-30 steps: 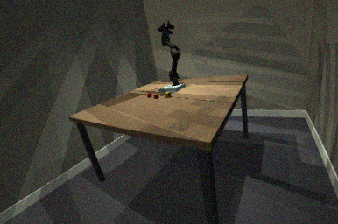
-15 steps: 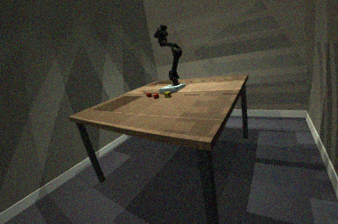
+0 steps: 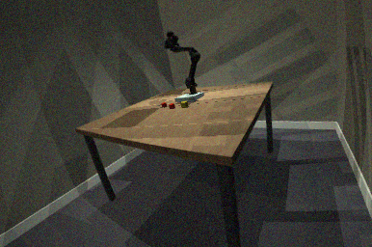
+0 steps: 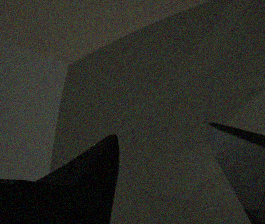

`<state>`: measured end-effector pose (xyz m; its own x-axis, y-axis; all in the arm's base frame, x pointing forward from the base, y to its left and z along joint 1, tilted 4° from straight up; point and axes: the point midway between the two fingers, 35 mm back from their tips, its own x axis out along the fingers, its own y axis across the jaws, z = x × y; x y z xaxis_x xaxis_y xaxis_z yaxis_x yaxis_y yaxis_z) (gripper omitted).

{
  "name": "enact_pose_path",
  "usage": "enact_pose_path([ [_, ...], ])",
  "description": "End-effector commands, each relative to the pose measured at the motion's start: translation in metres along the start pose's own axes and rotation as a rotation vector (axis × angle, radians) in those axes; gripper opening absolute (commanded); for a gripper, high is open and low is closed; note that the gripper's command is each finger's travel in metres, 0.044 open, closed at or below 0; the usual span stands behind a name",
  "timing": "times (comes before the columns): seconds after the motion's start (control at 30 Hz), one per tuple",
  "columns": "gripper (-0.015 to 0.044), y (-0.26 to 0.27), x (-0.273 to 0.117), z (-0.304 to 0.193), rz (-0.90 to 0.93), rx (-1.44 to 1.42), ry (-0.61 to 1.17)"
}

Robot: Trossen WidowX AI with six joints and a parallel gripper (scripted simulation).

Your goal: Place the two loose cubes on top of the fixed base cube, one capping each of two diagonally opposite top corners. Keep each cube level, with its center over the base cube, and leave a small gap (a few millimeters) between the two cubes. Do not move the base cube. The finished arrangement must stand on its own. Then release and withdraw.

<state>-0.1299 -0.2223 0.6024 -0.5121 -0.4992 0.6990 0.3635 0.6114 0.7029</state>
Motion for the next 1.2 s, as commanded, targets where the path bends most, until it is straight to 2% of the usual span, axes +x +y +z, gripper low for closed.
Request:
enact_pose_path([
  [0.0,0.0265,-0.018,0.002,-0.02,-0.065,-0.072,0.062],
  [0.57,0.0265,-0.1,-0.03,-0.125,-0.299,-0.433,0.451],
  [1.17,0.0265,-0.153,-0.119,-0.233,-0.314,-0.813,0.996],
])
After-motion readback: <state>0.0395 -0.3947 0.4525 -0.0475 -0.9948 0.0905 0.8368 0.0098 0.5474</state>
